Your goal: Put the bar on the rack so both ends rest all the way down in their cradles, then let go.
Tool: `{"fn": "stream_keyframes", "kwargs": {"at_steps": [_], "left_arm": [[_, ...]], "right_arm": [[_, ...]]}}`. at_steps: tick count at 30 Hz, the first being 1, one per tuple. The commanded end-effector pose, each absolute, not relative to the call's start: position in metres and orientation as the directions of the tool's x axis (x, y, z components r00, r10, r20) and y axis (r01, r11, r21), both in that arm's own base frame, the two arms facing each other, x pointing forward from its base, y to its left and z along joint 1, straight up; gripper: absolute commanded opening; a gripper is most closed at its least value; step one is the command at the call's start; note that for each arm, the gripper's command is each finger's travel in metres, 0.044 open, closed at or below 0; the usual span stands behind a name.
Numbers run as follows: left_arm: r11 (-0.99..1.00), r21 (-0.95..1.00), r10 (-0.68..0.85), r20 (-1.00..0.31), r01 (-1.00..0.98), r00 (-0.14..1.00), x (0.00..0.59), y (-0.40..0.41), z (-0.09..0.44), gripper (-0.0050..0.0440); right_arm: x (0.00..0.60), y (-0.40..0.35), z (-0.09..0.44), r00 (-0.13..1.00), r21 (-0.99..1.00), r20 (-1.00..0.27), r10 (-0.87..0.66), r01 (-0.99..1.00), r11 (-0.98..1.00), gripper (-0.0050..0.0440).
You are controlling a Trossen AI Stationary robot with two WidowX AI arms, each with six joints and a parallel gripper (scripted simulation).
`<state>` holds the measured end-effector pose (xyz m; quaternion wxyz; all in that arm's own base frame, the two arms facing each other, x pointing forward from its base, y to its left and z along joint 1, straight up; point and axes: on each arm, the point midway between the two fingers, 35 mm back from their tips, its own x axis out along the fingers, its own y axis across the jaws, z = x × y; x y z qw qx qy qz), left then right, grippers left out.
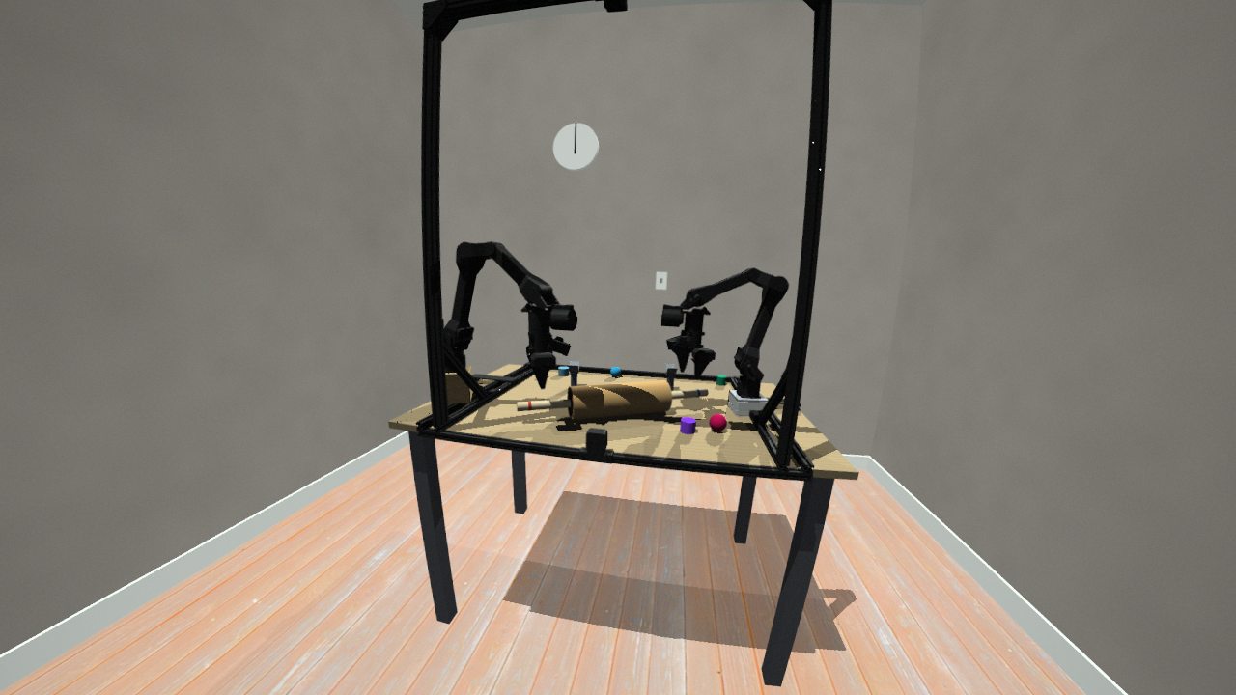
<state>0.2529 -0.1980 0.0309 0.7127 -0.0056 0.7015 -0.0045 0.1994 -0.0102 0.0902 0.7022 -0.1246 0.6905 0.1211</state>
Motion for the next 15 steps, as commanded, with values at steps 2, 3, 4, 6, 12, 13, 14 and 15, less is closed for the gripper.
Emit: {"fn": "stream_keyframes", "kwargs": {"at_steps": [2,3,4,6,12,13,14,15], "left_arm": [[1.0,-0.003,-0.003,-1.0,-0.003,0.0,0.25,-0.196,0.019,0.044],[1.0,-0.003,-0.003,-1.0,-0.003,0.0,0.25,-0.196,0.017,0.044],[1.0,-0.002,-0.002,-1.0,-0.003,0.0,0.25,-0.196,0.015,0.044],[1.0,-0.002,-0.002,-1.0,-0.003,0.0,0.251,-0.196,0.012,0.044],[1.0,-0.002,-0.002,-1.0,-0.002,0.0,0.251,-0.196,0.005,0.044],[1.0,-0.002,-0.002,-1.0,-0.002,0.0,0.251,-0.196,0.004,0.044],[1.0,-0.002,-0.002,-1.0,-0.002,0.0,0.251,-0.196,0.002,0.044],[1.0,-0.002,-0.002,-1.0,-0.001,0.0,0.251,-0.196,0.0,0.044]], "right_arm": [[0.197,-0.011,0.079,0.001,-0.004,-1.0,-0.004,-0.346,0.938,0.044],[0.198,-0.011,0.077,0.001,-0.004,-1.0,-0.004,-0.346,0.938,0.044],[0.198,-0.011,0.076,0.001,-0.004,-1.0,-0.004,-0.345,0.938,0.044],[0.198,-0.011,0.072,0.001,-0.004,-1.0,-0.004,-0.345,0.938,0.044],[0.198,-0.011,0.066,0.001,-0.003,-1.0,-0.003,-0.345,0.939,0.044],[0.198,-0.011,0.064,0.001,-0.003,-1.0,-0.003,-0.345,0.939,0.044],[0.198,-0.011,0.062,0.001,-0.003,-1.0,-0.003,-0.345,0.939,0.044],[0.198,-0.011,0.061,0.001,-0.003,-1.0,-0.003,-0.345,0.939,0.044]]}}
